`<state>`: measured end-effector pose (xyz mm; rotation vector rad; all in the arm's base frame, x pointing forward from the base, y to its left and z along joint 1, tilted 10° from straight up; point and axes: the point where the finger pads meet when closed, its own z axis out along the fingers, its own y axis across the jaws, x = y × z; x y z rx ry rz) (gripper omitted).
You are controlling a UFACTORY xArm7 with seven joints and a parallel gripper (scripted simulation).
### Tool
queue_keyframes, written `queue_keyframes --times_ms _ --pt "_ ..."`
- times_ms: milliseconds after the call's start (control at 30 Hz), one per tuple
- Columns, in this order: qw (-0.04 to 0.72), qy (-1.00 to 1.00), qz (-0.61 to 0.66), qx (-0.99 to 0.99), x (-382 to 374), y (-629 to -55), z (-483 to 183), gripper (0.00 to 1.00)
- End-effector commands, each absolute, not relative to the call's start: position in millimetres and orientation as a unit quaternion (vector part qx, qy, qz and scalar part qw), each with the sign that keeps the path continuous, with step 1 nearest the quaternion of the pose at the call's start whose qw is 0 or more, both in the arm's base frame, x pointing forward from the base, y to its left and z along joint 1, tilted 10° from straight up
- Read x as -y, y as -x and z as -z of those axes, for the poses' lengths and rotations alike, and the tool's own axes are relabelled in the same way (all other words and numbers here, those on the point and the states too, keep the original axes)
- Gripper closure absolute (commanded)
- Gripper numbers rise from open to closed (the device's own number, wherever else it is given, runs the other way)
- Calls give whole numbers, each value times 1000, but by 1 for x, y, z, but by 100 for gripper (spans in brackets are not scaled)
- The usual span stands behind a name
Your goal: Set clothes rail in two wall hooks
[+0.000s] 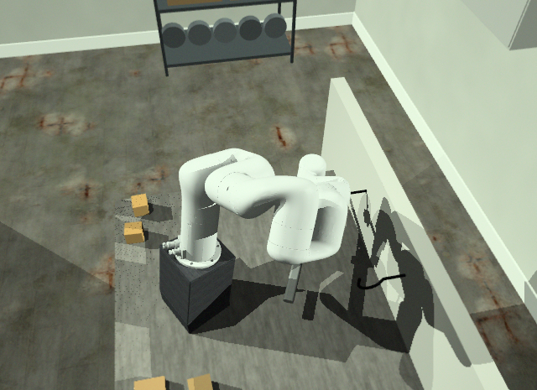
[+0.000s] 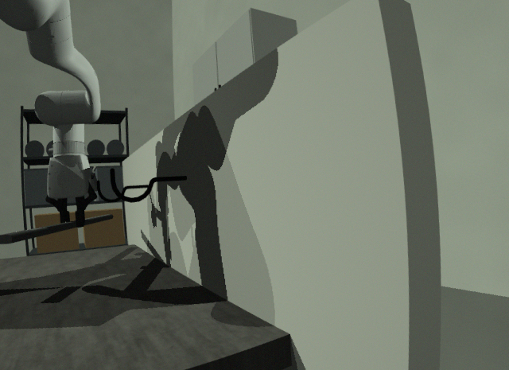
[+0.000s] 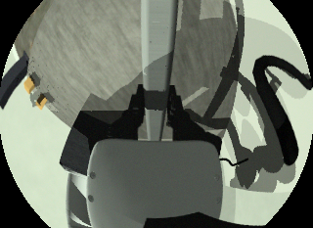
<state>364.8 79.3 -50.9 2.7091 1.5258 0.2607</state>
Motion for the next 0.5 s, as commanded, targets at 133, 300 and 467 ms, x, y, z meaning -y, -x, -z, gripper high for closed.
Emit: queue_keyframes --times_ms 133,300,467 --pt "11 -868 -85 -489 -79 -364 40 100" --pt "11 -868 -85 -489 -78 -363 32 100" --pt "11 -868 -85 -489 -78 -361 24 100"
